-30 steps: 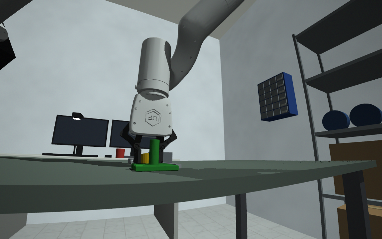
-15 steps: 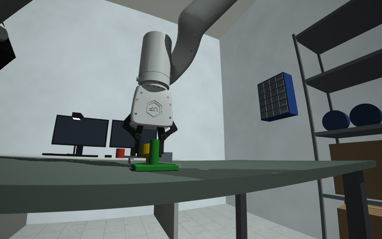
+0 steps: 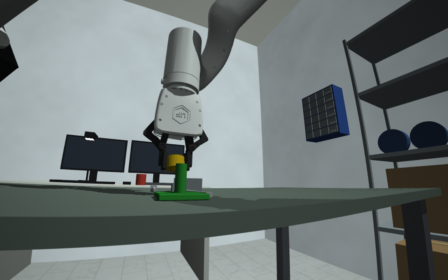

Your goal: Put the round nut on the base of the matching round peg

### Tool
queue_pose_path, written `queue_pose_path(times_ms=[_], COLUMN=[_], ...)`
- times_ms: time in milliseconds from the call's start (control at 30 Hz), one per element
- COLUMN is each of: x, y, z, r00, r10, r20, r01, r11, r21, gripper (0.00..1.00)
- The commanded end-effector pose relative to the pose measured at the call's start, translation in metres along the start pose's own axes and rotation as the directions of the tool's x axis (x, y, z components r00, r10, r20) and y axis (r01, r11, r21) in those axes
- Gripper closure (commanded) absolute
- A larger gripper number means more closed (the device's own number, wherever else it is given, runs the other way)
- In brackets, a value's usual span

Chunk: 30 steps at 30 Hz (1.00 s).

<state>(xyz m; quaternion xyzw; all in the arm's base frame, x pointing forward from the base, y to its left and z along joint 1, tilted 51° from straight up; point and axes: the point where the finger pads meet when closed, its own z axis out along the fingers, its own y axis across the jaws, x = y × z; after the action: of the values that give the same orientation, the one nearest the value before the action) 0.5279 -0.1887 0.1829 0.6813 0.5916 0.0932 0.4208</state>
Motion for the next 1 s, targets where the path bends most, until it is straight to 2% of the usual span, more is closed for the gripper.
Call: queue_pose_path(times_ms=[0, 967], x=[0.0, 0.0015], y=[0.0003, 0.0027], z=[-0.0003, 0.0003], r00=[1.0, 0.999], r10=[0.0, 0.004], r20=[0.0, -0.039], r01=[0.0, -0.004], r11=[1.0, 1.0], r21=[-0.001, -0.008], gripper=[1.0, 1.0])
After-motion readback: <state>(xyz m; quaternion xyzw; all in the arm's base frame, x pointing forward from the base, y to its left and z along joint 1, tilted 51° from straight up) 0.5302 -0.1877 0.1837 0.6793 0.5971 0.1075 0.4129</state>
